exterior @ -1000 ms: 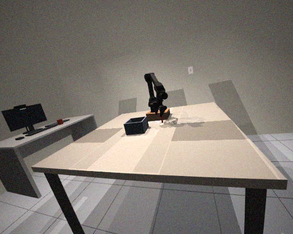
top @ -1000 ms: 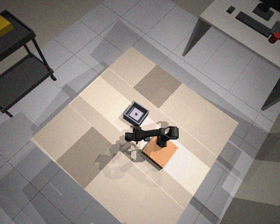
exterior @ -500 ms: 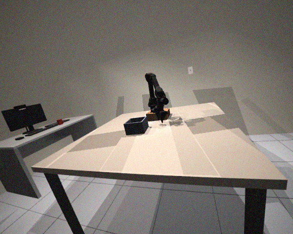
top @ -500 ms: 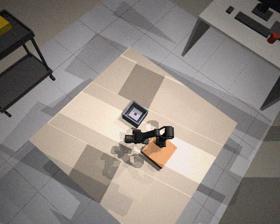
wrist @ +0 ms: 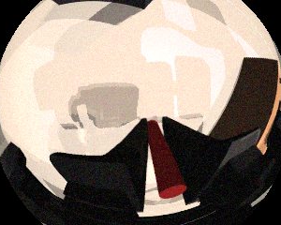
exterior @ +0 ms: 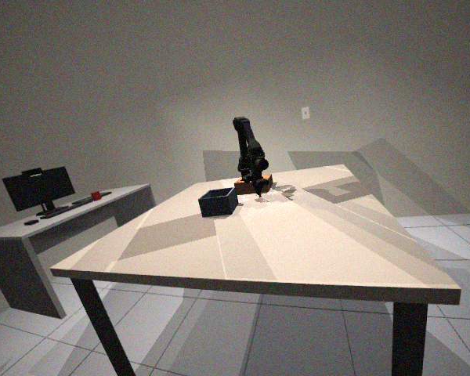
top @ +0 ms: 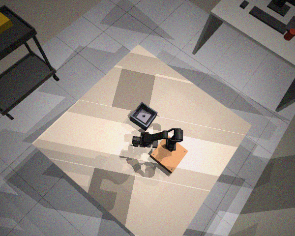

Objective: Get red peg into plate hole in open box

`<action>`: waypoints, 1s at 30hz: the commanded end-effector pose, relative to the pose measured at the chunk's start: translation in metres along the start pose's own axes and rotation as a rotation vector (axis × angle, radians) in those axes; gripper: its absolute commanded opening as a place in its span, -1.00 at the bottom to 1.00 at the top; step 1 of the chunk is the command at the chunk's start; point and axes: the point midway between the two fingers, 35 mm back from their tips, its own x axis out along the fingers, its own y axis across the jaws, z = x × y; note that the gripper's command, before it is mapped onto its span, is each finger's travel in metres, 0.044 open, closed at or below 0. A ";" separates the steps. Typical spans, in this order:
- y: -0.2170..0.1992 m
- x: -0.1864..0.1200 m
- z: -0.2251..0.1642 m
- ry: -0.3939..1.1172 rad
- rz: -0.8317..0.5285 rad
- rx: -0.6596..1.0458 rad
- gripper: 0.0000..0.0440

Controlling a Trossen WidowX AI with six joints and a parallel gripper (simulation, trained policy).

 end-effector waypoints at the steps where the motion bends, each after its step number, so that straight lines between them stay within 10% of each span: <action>1: 0.009 -0.008 0.006 -0.016 0.024 -0.020 -1.00; 30: 0.043 -0.104 0.096 -0.264 0.087 -0.117 -1.00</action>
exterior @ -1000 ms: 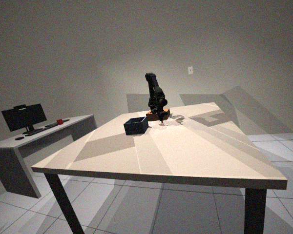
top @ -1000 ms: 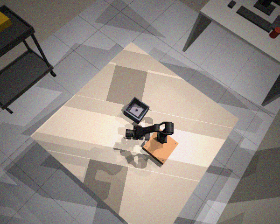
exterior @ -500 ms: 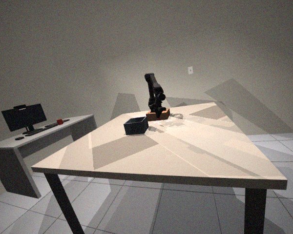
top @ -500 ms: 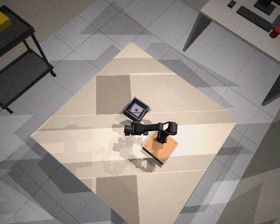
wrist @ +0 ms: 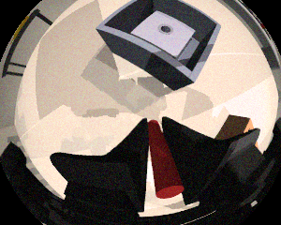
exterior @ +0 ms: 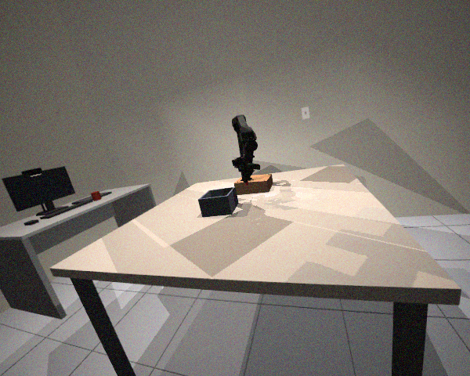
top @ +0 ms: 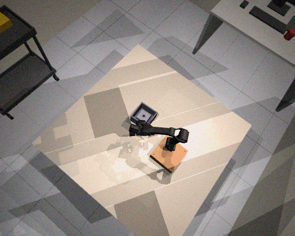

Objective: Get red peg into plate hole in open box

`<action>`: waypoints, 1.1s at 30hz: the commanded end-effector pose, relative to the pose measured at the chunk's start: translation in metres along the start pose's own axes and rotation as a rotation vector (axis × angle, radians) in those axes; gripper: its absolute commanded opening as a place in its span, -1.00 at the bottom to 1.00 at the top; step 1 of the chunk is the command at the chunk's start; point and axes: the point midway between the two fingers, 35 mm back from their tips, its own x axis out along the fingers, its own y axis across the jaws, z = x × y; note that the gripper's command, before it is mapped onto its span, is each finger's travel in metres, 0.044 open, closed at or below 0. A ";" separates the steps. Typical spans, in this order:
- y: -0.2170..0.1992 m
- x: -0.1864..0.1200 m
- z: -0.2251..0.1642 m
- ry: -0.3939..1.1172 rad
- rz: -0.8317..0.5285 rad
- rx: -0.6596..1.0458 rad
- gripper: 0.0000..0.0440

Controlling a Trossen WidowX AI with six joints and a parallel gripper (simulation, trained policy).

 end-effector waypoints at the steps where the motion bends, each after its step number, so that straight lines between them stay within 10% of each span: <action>1: 0.001 -0.006 0.021 -0.026 -0.005 0.004 -1.00; 33: -0.032 0.033 0.134 -0.052 -0.042 0.195 -0.99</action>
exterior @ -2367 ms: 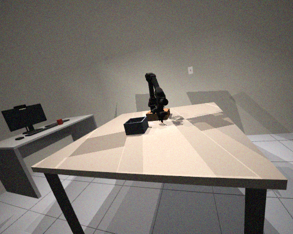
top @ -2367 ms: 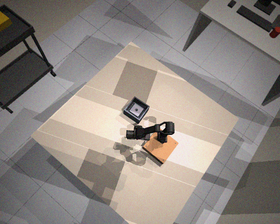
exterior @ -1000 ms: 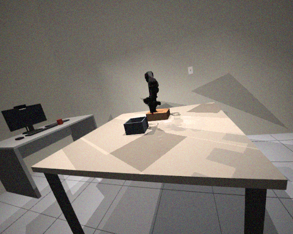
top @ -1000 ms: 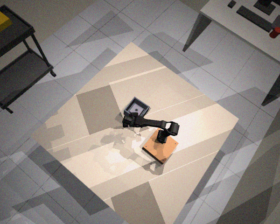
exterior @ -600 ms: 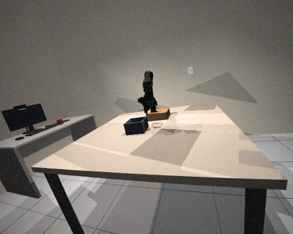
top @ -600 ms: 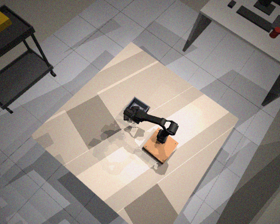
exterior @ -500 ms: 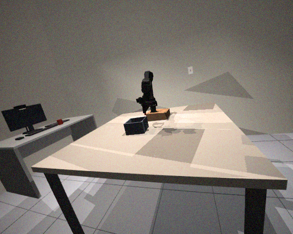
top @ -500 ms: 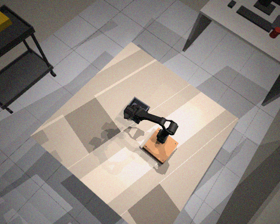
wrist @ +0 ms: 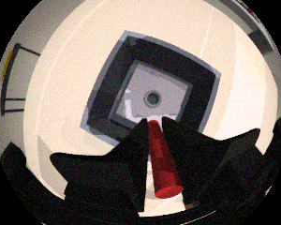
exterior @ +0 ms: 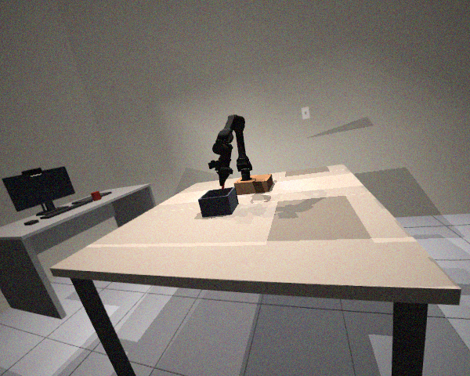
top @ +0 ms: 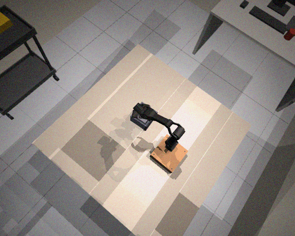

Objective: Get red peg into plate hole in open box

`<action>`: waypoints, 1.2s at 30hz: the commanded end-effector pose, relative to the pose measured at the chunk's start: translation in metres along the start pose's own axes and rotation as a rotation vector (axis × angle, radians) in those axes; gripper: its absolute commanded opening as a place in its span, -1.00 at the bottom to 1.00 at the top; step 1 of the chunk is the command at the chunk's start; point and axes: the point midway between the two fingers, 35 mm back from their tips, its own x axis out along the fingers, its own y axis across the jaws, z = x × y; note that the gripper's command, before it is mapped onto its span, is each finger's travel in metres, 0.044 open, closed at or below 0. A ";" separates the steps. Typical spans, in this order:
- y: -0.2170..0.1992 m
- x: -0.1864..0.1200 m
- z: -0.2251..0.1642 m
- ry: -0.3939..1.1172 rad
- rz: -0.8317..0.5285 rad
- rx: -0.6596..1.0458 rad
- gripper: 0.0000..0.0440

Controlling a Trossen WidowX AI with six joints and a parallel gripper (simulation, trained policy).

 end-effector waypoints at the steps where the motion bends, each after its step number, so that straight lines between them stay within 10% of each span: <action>1: 0.000 0.008 0.012 0.006 0.006 0.020 -0.99; 15: -0.005 0.047 0.019 0.065 -0.023 0.043 -0.91; 36: 0.006 0.074 0.058 0.047 -0.066 -0.039 0.80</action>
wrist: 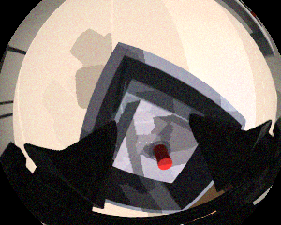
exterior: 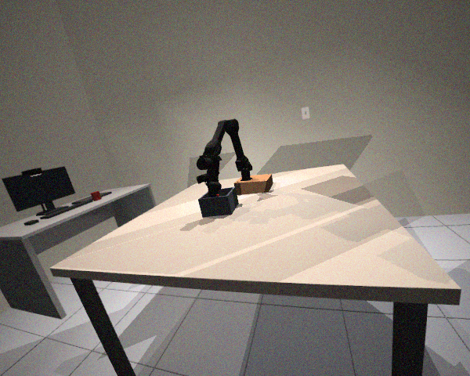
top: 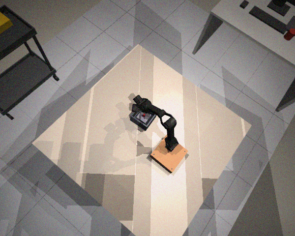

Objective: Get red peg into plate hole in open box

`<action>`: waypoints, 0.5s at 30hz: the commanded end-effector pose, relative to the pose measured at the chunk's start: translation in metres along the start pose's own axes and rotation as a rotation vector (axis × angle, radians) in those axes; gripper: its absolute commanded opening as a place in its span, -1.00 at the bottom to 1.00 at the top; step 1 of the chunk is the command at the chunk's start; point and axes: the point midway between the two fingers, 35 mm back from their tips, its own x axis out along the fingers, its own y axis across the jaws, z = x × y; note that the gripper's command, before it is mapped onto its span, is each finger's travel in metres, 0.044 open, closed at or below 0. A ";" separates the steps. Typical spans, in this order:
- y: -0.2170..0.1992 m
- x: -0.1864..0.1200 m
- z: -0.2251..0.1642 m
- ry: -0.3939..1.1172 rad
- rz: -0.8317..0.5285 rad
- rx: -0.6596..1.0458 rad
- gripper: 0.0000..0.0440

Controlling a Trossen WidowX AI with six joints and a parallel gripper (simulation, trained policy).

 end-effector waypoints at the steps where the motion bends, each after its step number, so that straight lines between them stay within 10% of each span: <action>1: 0.004 0.000 0.015 -0.024 -0.004 -0.014 0.88; 15: 0.011 -0.009 0.071 -0.158 0.030 0.018 1.00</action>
